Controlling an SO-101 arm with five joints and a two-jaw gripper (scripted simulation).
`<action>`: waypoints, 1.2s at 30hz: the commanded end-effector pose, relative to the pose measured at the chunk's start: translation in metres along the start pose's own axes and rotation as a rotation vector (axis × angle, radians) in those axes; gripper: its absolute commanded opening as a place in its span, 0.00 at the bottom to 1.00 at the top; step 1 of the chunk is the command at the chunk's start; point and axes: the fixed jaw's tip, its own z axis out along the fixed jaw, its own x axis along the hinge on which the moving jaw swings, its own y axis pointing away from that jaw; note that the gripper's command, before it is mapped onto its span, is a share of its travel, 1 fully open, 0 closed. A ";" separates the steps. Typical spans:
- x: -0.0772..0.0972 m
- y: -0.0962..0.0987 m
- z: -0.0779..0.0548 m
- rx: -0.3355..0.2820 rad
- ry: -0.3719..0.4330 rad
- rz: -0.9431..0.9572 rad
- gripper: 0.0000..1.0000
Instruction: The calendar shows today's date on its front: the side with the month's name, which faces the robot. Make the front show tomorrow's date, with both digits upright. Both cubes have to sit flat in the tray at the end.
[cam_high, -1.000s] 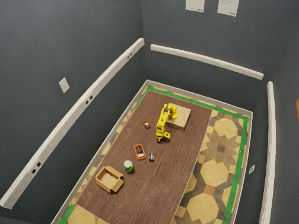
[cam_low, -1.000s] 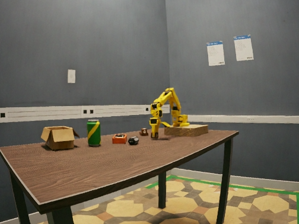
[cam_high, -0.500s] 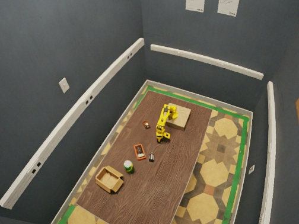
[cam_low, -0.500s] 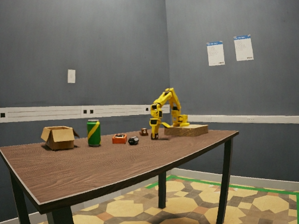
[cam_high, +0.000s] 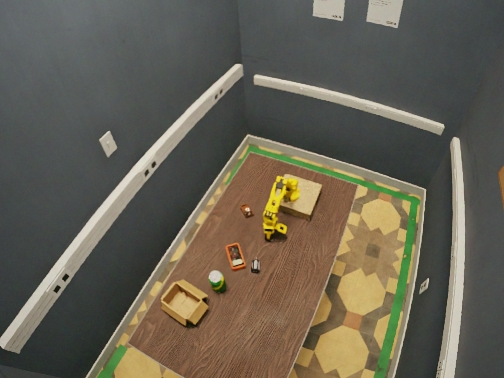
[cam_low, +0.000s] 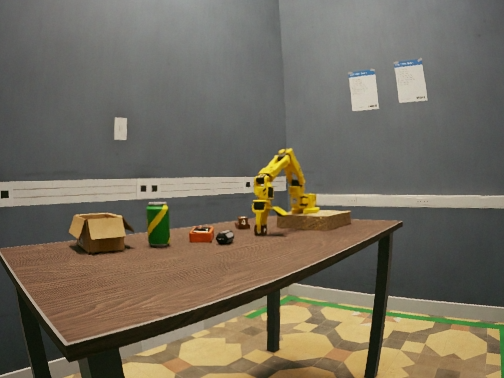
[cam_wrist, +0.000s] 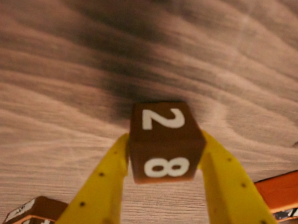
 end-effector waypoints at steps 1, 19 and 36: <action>-0.001 0.006 0.005 -0.025 -0.010 -0.006 0.19; -0.001 0.006 0.005 -0.025 -0.010 -0.006 0.33; -0.001 0.005 0.001 -0.025 -0.010 -0.006 0.36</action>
